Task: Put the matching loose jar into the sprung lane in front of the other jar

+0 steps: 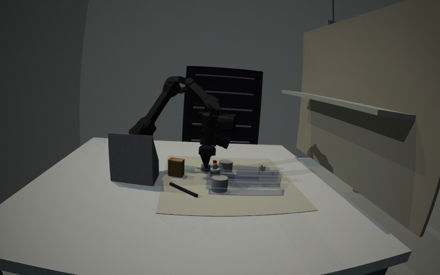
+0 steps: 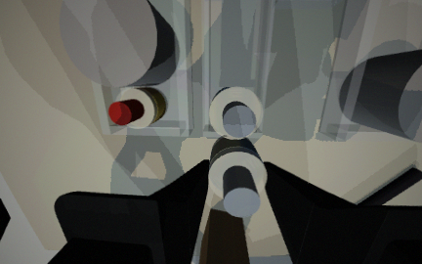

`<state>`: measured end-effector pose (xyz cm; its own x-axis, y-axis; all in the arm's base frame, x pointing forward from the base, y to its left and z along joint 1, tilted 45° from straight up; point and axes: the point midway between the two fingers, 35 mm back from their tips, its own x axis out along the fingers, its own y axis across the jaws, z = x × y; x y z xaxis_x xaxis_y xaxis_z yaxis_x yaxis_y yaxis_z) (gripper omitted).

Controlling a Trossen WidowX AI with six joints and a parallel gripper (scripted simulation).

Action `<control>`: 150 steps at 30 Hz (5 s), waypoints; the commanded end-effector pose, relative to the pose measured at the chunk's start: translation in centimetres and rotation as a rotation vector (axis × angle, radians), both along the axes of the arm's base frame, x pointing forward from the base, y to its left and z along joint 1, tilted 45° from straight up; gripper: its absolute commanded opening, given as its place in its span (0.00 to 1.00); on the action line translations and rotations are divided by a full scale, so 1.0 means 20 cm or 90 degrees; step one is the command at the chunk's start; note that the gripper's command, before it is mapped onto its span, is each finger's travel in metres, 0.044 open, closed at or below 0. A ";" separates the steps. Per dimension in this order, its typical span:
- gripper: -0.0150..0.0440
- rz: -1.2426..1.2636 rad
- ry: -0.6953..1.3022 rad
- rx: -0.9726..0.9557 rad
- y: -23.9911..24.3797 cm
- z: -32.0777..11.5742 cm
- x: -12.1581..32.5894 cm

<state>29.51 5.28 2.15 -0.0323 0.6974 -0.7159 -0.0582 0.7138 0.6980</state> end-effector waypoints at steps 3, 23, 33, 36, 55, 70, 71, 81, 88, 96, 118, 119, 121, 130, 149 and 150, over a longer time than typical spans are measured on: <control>0.25 -0.004 -0.004 0.002 0.00 0.01 0.03; 0.25 -0.004 -0.004 0.002 0.01 0.01 0.07; 0.25 -0.004 -0.005 0.002 0.01 0.01 0.09; 0.25 -0.004 -0.005 0.002 0.01 0.01 0.10; 0.25 -0.004 -0.005 0.002 0.01 0.02 0.13; 0.25 -0.004 -0.005 0.002 0.01 0.03 0.16; 0.25 -0.004 -0.005 0.002 0.01 0.03 0.16; 0.25 -0.004 -0.005 0.002 0.01 0.03 0.18; 0.25 -0.004 -0.005 0.002 0.01 0.04 0.20; 0.25 -0.004 -0.006 0.002 0.00 0.04 0.21; 0.25 -0.004 -0.006 0.002 0.01 0.05 0.23; 0.25 -0.004 -0.006 0.002 0.01 0.05 0.23; 0.25 -0.004 -0.006 0.002 0.01 0.05 0.23; 0.25 -0.004 -0.006 0.002 0.01 0.04 0.23; 0.25 -0.004 -0.006 0.003 0.02 0.04 0.23; 0.25 -0.004 -0.006 0.003 0.02 0.04 0.23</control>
<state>33.54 5.54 2.63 -0.0424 0.6947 -0.7181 -0.0490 0.7164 0.6960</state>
